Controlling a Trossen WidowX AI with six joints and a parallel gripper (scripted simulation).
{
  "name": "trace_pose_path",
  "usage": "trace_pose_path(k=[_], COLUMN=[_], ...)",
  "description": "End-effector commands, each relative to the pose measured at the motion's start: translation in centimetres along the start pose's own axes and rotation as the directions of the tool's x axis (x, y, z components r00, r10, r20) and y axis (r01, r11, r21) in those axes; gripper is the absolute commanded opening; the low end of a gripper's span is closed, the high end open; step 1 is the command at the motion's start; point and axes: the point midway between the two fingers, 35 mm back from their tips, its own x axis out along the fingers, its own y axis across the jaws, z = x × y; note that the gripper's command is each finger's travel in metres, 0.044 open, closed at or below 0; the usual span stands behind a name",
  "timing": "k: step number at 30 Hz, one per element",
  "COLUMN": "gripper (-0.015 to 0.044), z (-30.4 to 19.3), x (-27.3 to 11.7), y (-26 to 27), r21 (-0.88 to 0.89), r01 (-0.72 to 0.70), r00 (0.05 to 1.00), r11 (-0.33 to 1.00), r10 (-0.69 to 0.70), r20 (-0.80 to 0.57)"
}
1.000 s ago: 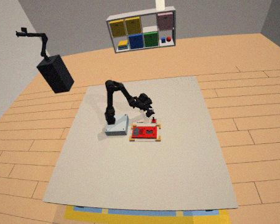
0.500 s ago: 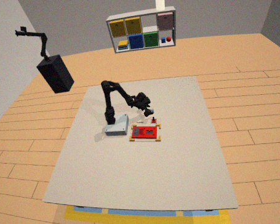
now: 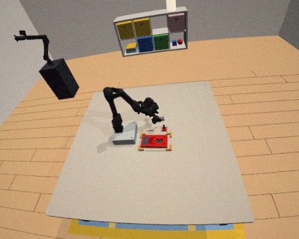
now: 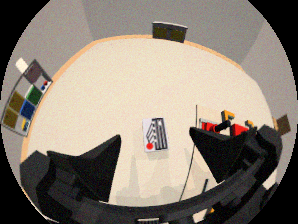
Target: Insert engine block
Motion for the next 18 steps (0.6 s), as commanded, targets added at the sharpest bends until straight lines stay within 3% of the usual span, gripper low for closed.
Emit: trace_pose_path(k=[1, 11, 18], gripper=[0.0440, 0.0440, 0.0440], z=[0.04, 0.05, 0.30], x=[0.03, 0.04, 0.52], y=[0.00, 0.00, 0.04], r21=[0.000, -0.006, -0.217], r01=[0.000, 0.000, -0.010], r00=[1.000, 1.000, 0.999], r11=[1.000, 1.000, 0.976], r10=[0.000, 0.000, 0.000], r20=[0.002, 0.000, -0.048])
